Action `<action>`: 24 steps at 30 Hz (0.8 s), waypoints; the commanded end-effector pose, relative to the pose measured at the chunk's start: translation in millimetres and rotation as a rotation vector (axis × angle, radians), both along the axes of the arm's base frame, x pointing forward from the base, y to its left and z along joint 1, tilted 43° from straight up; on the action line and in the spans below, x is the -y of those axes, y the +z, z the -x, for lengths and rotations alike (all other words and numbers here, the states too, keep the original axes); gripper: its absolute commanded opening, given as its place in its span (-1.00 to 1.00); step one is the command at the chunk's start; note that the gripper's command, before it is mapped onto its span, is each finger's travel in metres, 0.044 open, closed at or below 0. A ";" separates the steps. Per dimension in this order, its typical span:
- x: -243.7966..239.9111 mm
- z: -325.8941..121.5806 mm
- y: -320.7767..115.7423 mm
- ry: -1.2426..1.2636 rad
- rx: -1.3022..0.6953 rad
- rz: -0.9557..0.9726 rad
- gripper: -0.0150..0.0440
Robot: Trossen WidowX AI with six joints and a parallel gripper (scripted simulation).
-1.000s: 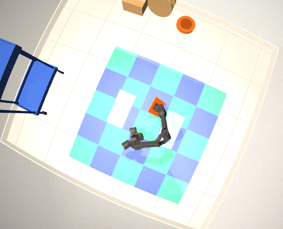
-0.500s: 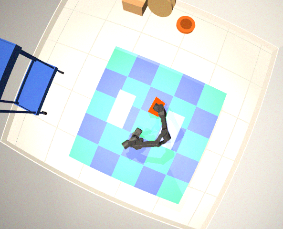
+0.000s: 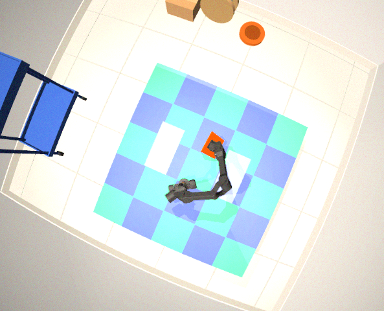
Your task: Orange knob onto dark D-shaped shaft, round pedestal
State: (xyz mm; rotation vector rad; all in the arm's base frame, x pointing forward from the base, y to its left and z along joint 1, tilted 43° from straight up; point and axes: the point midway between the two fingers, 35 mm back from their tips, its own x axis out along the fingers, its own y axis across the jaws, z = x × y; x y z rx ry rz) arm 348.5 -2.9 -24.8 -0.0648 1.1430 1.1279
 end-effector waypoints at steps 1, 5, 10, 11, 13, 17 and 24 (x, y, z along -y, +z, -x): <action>1.6 -3.2 4.4 -0.620 -0.560 0.030 -0.49; 1.7 -4.3 5.6 -0.697 -0.630 0.034 -0.49; 1.9 -4.0 5.5 -0.697 -0.630 0.034 -0.49; 1.9 -3.8 5.3 -0.697 -0.630 0.034 -0.49; 1.9 -3.5 4.8 -0.697 -0.630 0.034 -0.49; 1.2 -3.1 3.6 -0.697 -0.630 0.034 -0.49; -0.1 -1.5 0.7 -0.697 -0.630 0.033 -0.49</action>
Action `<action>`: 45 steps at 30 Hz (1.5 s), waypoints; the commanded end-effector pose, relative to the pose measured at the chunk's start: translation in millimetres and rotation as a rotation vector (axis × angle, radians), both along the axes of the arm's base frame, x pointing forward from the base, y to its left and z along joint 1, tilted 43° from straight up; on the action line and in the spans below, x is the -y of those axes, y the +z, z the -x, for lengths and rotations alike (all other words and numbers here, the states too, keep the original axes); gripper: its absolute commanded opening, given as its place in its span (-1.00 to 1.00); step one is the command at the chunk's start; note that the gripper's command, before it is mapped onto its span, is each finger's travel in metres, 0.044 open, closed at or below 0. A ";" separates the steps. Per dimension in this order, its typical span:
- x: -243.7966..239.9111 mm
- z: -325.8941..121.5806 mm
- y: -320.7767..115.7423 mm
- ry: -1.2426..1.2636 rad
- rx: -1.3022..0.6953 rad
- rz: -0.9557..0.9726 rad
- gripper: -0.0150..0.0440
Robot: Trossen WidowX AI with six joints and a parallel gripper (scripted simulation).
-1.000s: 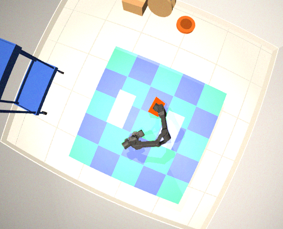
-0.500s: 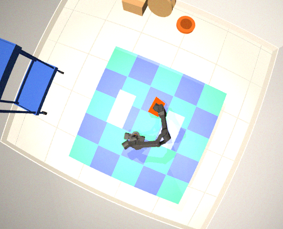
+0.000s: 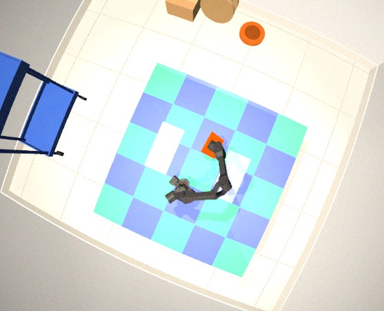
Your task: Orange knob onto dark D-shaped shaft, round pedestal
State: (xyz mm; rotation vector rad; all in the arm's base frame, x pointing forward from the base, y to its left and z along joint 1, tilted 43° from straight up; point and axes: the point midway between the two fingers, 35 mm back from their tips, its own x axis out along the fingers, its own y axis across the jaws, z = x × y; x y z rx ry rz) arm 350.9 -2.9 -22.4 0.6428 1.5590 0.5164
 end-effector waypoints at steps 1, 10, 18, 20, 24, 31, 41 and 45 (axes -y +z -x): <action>0.0 1.3 -1.9 -0.017 -0.015 0.002 -0.49; 0.3 2.1 -3.1 -0.017 -0.015 0.002 -0.49; -0.9 1.2 -3.2 -0.017 -0.015 0.002 -0.49; -0.9 1.2 -3.2 -0.017 -0.015 0.002 -0.49; 1.0 1.5 -0.6 -0.017 -0.015 0.002 -0.49; 2.0 1.4 1.6 -0.057 -0.051 0.004 -0.49; 1.1 1.6 -0.4 -0.172 -0.156 0.009 -0.49; 0.1 1.8 -1.7 -0.172 -0.156 0.009 -0.49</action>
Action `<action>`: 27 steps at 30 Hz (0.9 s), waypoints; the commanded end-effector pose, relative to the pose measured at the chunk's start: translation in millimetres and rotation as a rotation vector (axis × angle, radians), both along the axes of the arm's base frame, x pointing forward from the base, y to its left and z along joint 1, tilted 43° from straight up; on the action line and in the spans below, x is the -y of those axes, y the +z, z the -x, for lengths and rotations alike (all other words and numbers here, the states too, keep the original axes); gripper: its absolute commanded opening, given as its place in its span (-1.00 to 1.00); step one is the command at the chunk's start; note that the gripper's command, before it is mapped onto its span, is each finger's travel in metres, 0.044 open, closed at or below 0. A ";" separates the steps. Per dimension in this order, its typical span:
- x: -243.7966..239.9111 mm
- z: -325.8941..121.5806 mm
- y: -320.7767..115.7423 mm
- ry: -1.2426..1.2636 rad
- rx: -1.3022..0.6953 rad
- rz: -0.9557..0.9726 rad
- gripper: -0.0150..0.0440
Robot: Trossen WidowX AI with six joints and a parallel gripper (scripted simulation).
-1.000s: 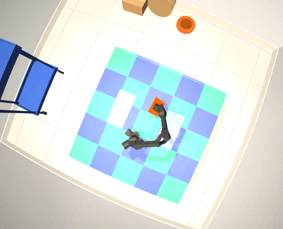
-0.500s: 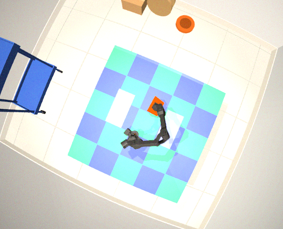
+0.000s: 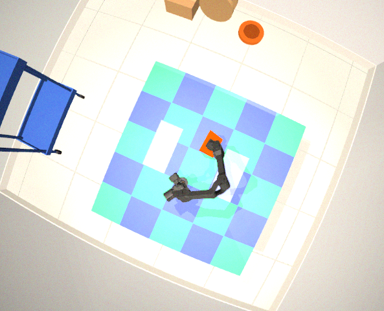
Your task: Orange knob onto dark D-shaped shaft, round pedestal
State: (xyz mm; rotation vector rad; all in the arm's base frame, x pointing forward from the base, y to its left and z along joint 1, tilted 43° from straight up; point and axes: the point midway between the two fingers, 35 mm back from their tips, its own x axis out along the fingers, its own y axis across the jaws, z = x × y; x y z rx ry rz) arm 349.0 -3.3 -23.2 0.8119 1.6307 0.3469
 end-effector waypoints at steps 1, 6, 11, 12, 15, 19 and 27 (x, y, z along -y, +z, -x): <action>-0.6 -0.2 -1.1 -0.009 -0.006 0.003 -0.49; -1.4 -0.2 -2.0 -0.009 -0.006 0.003 -0.49; -0.9 0.0 -1.7 -0.009 -0.006 0.003 -0.49; -1.2 0.2 -2.1 -0.009 -0.006 0.003 -0.49; -1.1 0.3 -2.1 -0.009 -0.006 0.003 -0.49; -1.4 0.6 -2.6 -0.009 -0.006 0.003 -0.49; 1.7 -0.3 2.0 -0.009 -0.006 0.003 -0.49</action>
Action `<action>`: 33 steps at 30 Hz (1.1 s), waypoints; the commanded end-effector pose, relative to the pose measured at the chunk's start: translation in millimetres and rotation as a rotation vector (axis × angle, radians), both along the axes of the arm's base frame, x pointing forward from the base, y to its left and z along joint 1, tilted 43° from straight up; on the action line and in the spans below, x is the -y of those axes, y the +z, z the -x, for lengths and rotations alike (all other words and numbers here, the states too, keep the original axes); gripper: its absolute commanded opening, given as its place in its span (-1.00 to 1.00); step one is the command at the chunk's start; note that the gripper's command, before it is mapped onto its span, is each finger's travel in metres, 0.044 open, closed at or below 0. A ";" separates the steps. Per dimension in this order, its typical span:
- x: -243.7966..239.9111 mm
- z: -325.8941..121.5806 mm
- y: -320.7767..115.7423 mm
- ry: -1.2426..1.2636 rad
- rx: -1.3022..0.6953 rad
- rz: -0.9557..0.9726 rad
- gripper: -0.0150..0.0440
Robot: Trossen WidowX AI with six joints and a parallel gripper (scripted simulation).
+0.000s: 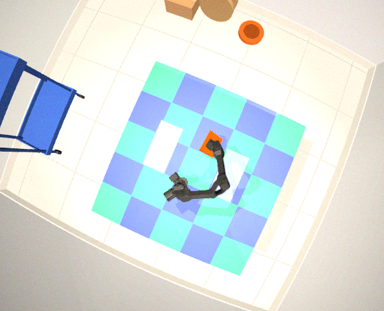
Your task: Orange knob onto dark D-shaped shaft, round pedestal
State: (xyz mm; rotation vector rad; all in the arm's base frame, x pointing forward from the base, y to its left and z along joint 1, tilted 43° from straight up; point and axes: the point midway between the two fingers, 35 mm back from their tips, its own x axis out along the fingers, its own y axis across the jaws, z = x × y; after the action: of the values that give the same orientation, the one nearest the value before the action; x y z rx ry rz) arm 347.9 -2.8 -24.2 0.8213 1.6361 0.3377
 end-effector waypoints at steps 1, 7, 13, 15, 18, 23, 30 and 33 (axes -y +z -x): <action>2.3 -1.4 3.1 -0.007 -0.002 0.004 -0.49; 2.3 -3.2 3.5 -0.148 -0.130 0.010 -0.49; 0.7 -2.7 1.0 -0.155 -0.137 0.011 -0.49; 0.1 -2.3 0.2 -0.155 -0.137 0.011 -0.49; 0.1 -1.2 -0.3 -0.155 -0.137 0.011 -0.49; -0.9 -0.6 -1.2 -0.155 -0.137 0.010 -0.49; -1.0 -1.3 -0.8 -0.155 -0.137 0.010 -0.49; -0.2 -1.4 0.1 -0.155 -0.137 0.011 -0.49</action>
State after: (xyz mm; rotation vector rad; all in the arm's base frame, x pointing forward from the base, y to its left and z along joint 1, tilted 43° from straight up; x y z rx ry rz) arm 348.6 -2.1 -24.8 0.9746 1.6879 0.1695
